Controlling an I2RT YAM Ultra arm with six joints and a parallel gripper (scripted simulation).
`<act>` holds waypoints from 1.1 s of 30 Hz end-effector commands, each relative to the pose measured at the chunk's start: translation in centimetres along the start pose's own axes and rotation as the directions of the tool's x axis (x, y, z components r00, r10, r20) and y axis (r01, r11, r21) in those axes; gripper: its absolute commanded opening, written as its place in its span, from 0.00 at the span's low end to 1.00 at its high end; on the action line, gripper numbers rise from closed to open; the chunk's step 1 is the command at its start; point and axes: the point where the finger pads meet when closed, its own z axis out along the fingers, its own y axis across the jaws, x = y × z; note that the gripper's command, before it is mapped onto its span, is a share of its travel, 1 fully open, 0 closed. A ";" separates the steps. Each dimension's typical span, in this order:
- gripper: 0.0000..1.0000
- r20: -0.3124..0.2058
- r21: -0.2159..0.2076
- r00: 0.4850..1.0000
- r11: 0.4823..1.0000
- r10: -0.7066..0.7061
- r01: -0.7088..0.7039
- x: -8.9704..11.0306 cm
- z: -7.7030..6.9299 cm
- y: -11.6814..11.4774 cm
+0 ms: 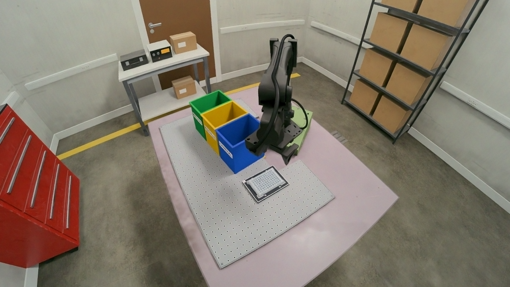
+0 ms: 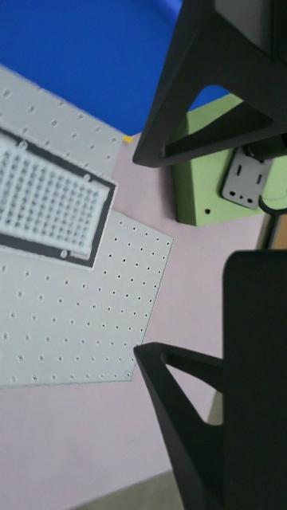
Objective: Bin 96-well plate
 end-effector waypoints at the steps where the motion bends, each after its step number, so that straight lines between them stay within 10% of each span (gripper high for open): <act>1: 1.00 0.071 0.042 0.989 0.990 0.131 -0.135 -0.2 -2.6 -1.4; 6: 1.00 0.097 0.098 0.963 0.961 0.251 -0.260 0.1 -3.1 -3.0; 33: 1.00 0.094 0.093 0.967 0.965 0.236 -0.244 0.2 -3.1 -2.6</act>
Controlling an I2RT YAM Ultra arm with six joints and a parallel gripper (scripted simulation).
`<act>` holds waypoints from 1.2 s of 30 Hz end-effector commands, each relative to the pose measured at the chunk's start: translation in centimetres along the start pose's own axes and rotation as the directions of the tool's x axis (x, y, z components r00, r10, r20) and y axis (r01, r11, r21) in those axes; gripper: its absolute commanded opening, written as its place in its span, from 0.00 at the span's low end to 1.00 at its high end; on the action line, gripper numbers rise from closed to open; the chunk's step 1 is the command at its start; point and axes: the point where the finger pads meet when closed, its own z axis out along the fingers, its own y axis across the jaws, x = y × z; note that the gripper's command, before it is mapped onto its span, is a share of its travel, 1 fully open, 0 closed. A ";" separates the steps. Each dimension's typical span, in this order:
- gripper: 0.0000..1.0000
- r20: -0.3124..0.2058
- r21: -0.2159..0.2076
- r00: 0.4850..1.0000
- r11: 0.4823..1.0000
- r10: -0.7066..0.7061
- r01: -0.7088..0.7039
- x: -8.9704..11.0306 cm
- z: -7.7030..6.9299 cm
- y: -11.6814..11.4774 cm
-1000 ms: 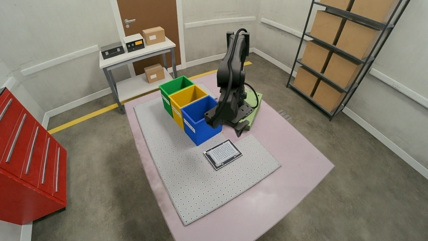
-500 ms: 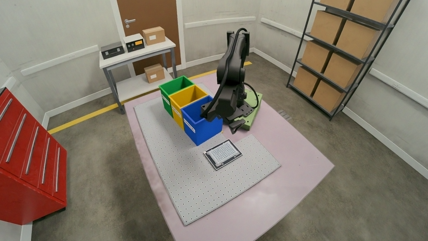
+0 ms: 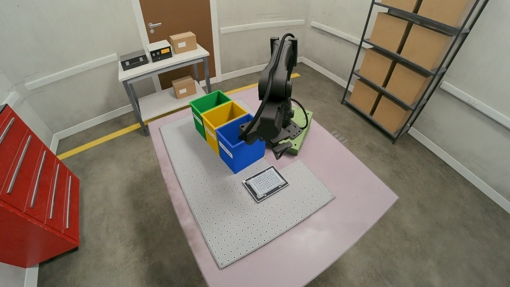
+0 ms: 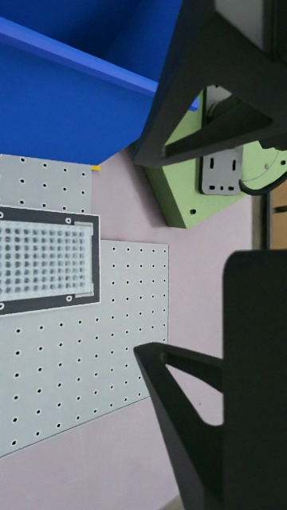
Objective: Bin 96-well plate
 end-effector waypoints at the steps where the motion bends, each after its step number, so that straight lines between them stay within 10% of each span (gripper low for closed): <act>1: 1.00 0.052 -0.038 0.999 0.999 0.002 0.000 -0.5 -1.9 0.3; 28: 1.00 0.052 -0.038 0.999 0.999 0.002 0.000 -0.5 -1.9 0.3; 36: 1.00 0.037 -0.024 0.999 1.000 0.004 -0.003 -0.4 0.4 0.0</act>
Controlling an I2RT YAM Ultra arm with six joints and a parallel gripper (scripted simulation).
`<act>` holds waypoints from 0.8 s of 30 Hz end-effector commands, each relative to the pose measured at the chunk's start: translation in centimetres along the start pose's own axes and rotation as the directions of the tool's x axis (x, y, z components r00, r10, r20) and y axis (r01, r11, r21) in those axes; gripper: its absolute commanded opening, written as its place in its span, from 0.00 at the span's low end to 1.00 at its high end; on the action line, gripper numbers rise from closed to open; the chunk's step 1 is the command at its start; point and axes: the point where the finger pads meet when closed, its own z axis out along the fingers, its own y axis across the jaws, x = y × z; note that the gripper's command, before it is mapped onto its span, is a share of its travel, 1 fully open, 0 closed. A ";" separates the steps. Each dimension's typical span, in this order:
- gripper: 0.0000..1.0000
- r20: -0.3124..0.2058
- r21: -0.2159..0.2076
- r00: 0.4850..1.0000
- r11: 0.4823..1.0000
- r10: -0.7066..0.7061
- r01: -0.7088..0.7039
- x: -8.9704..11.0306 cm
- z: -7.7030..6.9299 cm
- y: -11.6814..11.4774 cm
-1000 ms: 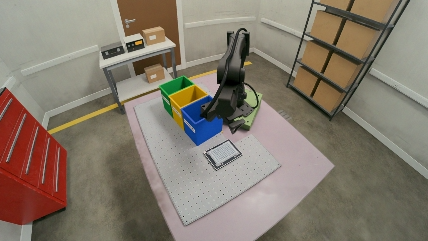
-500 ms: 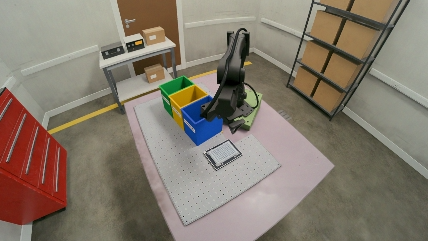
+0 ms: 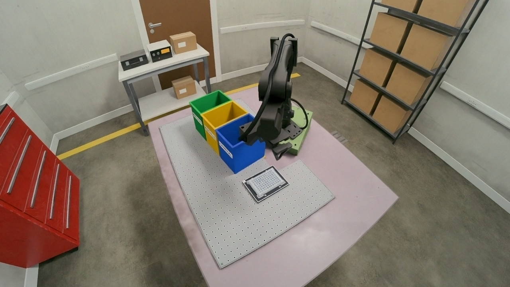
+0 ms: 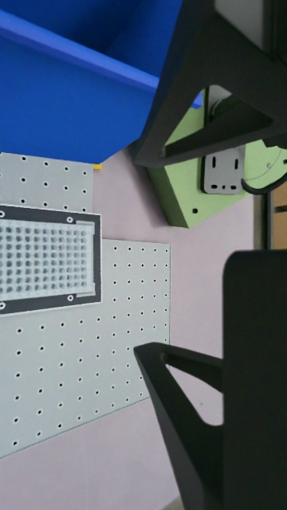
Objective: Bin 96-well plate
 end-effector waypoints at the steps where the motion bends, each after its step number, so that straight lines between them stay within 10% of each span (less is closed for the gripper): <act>1: 1.00 0.036 -0.024 0.999 1.000 0.003 -0.003 -0.4 0.2 -0.1; 24: 1.00 0.026 -0.022 1.000 1.000 0.001 0.000 -0.3 3.8 0.1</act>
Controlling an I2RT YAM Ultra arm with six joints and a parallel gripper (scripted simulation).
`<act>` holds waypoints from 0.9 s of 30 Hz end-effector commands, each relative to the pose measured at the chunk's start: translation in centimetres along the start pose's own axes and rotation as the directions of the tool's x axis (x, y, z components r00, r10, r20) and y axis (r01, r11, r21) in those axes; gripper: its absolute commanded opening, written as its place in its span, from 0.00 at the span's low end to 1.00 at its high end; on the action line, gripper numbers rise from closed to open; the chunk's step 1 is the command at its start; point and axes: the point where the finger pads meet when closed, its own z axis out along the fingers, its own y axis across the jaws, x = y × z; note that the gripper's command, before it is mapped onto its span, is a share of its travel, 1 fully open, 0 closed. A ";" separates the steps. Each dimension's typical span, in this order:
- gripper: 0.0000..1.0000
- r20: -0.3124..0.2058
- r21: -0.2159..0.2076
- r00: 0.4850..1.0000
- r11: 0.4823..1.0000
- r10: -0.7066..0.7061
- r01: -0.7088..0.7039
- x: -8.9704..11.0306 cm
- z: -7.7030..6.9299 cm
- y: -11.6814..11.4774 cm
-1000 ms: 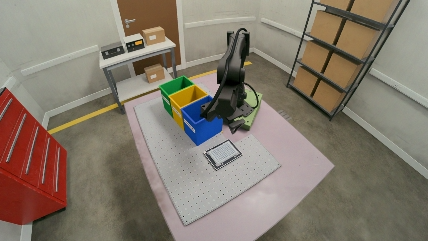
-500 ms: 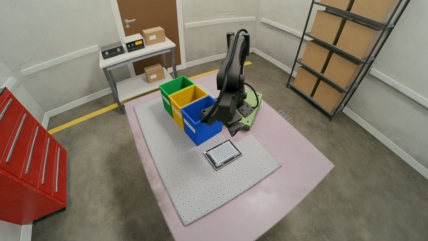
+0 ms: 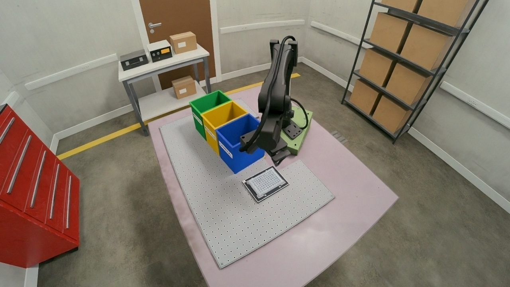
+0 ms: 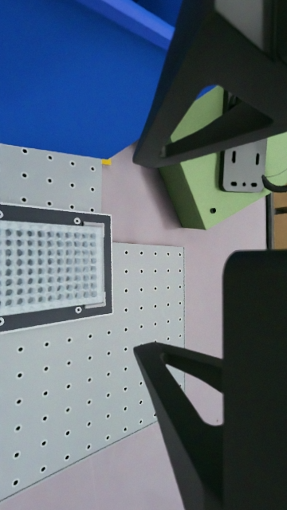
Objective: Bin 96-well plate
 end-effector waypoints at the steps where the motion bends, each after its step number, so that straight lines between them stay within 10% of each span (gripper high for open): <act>1: 1.00 0.039 -0.036 0.999 0.999 0.001 0.000 -0.7 -0.3 0.5; 27: 1.00 0.038 -0.036 0.999 0.999 -0.003 0.004 -0.8 3.7 0.6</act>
